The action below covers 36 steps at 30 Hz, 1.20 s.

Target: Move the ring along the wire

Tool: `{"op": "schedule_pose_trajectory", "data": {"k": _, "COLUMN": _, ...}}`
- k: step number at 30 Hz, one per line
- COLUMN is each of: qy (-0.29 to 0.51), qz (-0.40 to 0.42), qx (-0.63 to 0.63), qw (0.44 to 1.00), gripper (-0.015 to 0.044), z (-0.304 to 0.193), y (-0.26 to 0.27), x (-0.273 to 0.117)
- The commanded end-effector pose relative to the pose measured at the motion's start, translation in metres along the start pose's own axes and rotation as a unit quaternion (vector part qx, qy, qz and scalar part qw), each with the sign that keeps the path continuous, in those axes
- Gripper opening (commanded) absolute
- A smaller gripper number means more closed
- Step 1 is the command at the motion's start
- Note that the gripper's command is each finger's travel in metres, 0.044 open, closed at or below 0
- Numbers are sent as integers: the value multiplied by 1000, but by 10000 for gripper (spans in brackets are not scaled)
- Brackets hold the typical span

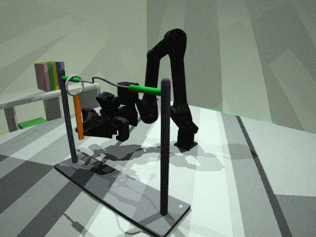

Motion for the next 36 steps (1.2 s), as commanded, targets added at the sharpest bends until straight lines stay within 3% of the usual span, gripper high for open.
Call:
{"op": "schedule_pose_trajectory", "data": {"k": 1, "qy": 0, "qz": -1, "qx": 3, "qw": 1000, "gripper": 160, "z": 0, "y": 0, "x": 8}}
{"op": "schedule_pose_trajectory", "data": {"k": 18, "qy": -2, "qz": -1, "qx": 3, "qw": 1000, "gripper": 160, "z": 0, "y": 3, "x": 34}}
{"op": "schedule_pose_trajectory", "data": {"k": 36, "qy": -2, "qz": -1, "qx": 3, "qw": 1000, "gripper": 160, "z": -1, "y": 3, "x": 34}}
Point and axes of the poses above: the point midway between the two fingers, 35 mm back from their tips, its own x axis out along the fingers, its own y axis across the jaws, z = x × y, the point moved 9 cm from there along -x, back along the fingers, and after that the axes turned 7 degrees about x, right-handed, at the moved point
